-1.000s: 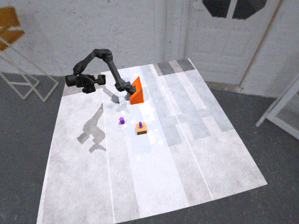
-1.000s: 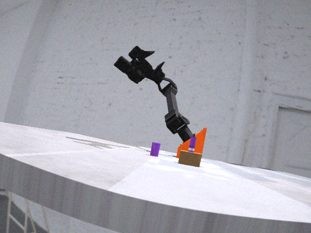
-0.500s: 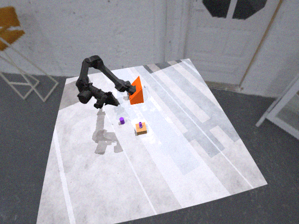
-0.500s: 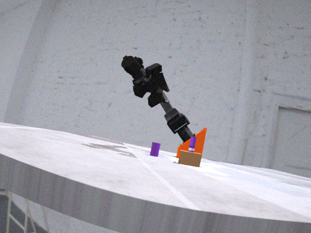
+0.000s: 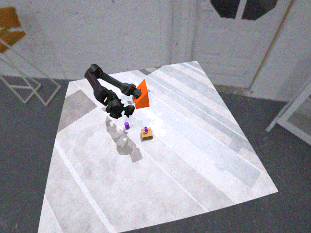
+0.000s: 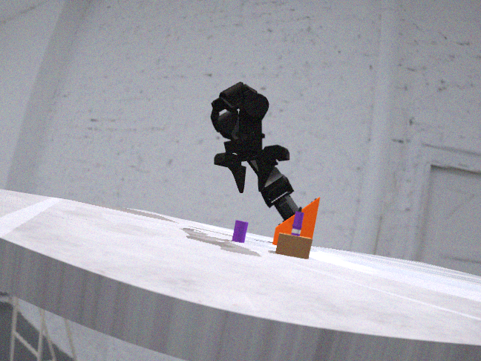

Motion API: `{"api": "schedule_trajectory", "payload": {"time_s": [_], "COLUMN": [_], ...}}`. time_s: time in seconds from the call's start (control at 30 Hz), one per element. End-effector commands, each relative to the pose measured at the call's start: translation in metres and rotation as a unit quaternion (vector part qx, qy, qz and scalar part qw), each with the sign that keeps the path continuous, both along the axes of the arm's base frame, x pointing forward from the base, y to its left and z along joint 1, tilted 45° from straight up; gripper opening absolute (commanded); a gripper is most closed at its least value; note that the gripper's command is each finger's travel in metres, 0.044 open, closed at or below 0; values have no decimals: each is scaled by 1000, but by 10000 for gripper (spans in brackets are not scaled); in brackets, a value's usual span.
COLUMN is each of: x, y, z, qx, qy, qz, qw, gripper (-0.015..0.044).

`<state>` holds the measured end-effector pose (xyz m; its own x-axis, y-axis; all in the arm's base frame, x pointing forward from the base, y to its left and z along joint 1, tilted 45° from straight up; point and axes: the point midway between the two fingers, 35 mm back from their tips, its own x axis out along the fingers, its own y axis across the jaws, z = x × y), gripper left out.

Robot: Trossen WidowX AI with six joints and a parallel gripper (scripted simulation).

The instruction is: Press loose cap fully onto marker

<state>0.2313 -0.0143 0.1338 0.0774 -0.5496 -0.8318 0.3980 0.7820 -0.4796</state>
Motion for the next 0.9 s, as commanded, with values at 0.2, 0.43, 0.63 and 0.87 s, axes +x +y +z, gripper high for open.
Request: {"api": "schedule_trajectory", "payload": {"time_s": [0.2,0.43,0.63,0.87], "x": [3,5,6,7], "y": [-5,-17,-29,-38], "z": [-2,-15,-27,-40], "qx": [-104,-103,-104,-104], "qy": [50,49,49,49], "qz": [73,74,73,73], "qw": [991,991,991,991], "gripper": [254,254,254,254]}}
